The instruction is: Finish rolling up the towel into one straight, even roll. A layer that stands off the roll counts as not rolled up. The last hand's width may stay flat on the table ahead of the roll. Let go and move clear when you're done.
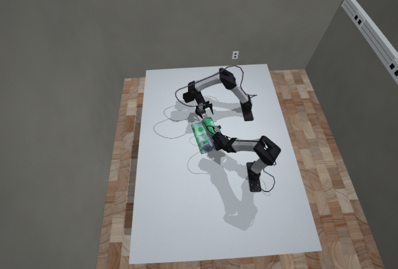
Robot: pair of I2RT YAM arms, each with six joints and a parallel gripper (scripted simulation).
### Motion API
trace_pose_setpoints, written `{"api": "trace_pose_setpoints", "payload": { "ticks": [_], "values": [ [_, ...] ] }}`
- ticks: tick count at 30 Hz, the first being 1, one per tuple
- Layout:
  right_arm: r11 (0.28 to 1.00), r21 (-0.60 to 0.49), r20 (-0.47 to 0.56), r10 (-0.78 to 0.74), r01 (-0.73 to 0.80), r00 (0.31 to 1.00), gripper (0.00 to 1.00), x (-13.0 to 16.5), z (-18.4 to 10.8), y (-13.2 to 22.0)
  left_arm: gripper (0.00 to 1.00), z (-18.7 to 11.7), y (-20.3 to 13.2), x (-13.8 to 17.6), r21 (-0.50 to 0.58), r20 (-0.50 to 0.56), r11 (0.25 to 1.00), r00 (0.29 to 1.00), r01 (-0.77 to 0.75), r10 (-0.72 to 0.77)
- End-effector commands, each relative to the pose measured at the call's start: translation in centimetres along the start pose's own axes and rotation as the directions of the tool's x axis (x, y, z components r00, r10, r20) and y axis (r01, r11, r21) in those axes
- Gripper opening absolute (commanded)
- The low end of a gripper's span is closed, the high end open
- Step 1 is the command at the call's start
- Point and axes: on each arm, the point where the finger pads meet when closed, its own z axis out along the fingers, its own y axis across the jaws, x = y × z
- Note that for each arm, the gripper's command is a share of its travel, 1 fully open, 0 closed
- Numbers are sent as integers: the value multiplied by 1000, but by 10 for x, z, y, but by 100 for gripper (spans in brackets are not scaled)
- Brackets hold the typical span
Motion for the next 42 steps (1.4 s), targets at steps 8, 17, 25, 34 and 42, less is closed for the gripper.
{"api": "trace_pose_setpoints", "payload": {
  "ticks": [8,17,25,34,42],
  "values": [
    [970,82,20,-232,229,973,91,-17,0,13,38,-4,-10,-13,286,-7,942,984,173,-179],
    [874,298,-11,-400,385,917,94,-26,7,23,38,-5,-10,-15,420,-51,862,956,284,-290],
    [752,448,-61,-513,483,856,97,-34,13,31,38,-6,-10,-16,514,-96,777,924,364,-370],
    [738,461,-67,-525,493,848,98,-35,13,31,38,-6,-10,-16,537,-109,751,915,384,-389],
    [728,421,-68,-570,542,819,98,-42,2,17,38,3,-10,-8,537,-109,751,915,384,-389]
  ]
}}
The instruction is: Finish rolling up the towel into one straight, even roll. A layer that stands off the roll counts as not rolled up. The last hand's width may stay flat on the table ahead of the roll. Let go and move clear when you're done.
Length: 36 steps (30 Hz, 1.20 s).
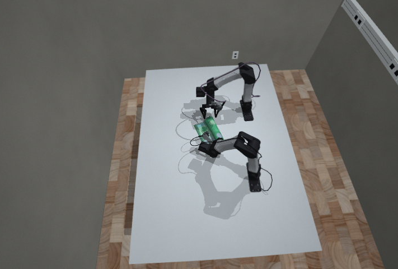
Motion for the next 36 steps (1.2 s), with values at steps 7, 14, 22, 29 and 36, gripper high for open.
{"api": "trace_pose_setpoints", "payload": {
  "ticks": [7,14,22,29,36],
  "values": [
    [1000,-11,17,-28,28,999,98,11,16,4,38,0,1,-9,13,24,999,999,-34,33],
    [1000,-9,16,-26,26,1000,98,27,36,16,38,0,1,-9,13,24,999,999,-34,33],
    [1000,-7,15,-24,24,1000,98,41,51,20,38,0,1,-9,13,24,999,999,-34,33],
    [1000,-7,15,-24,24,1000,94,43,50,14,38,0,1,-9,13,24,999,999,-34,33],
    [1000,-7,15,-24,24,1000,64,43,50,14,38,0,1,-9,13,24,999,999,-34,33]
  ]
}}
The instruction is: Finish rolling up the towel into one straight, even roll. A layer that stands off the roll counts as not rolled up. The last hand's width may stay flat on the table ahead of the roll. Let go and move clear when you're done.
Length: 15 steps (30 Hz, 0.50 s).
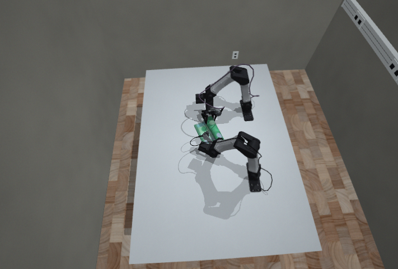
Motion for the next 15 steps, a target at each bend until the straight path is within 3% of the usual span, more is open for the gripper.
{"api": "trace_pose_setpoints", "payload": {
  "ticks": [1,5,15],
  "values": [
    [1000,16,-3,-18,18,1000,60,3,0,-8,38,-1,1,-8,7,20,1000,999,-29,29],
    [1000,16,-3,-18,18,1000,52,3,0,-8,38,-1,1,-8,7,20,1000,999,-29,29],
    [1000,16,-3,-18,18,1000,47,3,0,-8,38,-1,1,-8,7,20,1000,999,-29,29]
  ]
}}
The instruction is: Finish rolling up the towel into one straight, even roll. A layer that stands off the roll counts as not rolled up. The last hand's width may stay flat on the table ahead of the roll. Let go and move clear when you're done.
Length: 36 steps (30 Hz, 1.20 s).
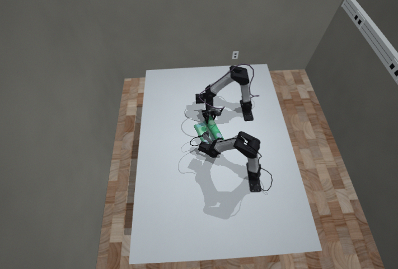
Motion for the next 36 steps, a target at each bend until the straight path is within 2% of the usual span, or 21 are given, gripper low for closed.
{"api": "trace_pose_setpoints", "payload": {
  "ticks": [1,18,24,26,35,36],
  "values": [
    [1000,15,-3,-18,19,1000,46,2,0,-8,38,-1,1,-8,7,20,1000,999,-28,28],
    [1000,15,-3,-18,19,1000,41,2,0,-8,38,-1,1,-8,7,20,1000,999,-28,28],
    [1000,15,-3,-18,19,1000,41,2,0,-8,57,-3,-2,-10,7,20,1000,999,-28,28],
    [1000,15,-3,-18,19,1000,41,2,0,-8,57,-3,-2,-10,7,20,1000,999,-28,28],
    [1000,15,-3,-18,19,1000,41,2,0,-8,85,-7,-8,-13,7,20,1000,999,-28,28],
    [1000,14,-3,-18,18,1000,41,2,0,-8,85,-8,-8,-13,7,20,1000,999,-28,28]
  ]
}}
